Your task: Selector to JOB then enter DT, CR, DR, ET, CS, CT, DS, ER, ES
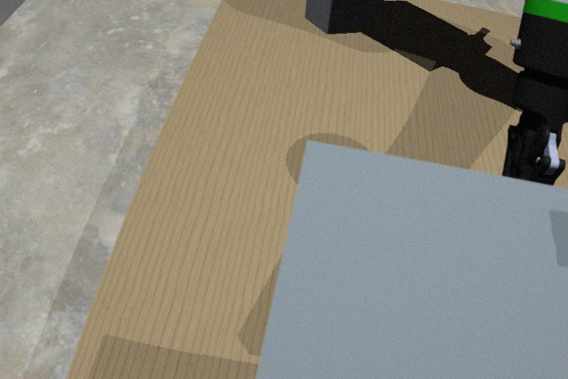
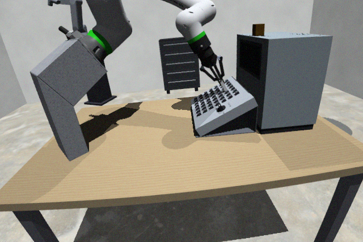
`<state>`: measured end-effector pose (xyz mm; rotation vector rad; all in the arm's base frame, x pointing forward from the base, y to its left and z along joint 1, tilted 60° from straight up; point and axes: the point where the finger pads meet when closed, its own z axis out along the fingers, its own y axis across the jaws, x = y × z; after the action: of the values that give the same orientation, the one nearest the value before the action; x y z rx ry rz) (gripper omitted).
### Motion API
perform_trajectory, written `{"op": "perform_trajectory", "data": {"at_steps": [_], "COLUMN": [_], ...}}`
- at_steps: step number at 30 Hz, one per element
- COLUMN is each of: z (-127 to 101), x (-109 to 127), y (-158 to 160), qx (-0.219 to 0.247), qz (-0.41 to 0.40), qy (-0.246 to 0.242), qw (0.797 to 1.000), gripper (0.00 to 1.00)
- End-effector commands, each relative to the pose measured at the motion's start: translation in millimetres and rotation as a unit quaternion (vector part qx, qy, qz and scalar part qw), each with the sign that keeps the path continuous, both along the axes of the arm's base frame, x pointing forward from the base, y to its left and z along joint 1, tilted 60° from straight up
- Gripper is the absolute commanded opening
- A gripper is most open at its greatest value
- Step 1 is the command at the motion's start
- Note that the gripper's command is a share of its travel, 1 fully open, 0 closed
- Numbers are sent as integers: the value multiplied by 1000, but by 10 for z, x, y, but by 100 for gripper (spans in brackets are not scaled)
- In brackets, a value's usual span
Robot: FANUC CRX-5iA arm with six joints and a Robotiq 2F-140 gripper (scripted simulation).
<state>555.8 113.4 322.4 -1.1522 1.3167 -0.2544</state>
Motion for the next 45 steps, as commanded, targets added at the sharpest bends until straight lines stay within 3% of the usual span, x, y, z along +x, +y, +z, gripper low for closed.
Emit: {"op": "perform_trajectory", "data": {"at_steps": [1, 33, 45], "z": [1, 1, 25], "x": [7, 6, -111], "y": [0, 0, -71], "qx": [0, 0, 0], "qz": [0, 0, 0], "qy": [0, 0, 0], "qw": [1000, 1000, 1000], "gripper": [0, 0, 0]}}
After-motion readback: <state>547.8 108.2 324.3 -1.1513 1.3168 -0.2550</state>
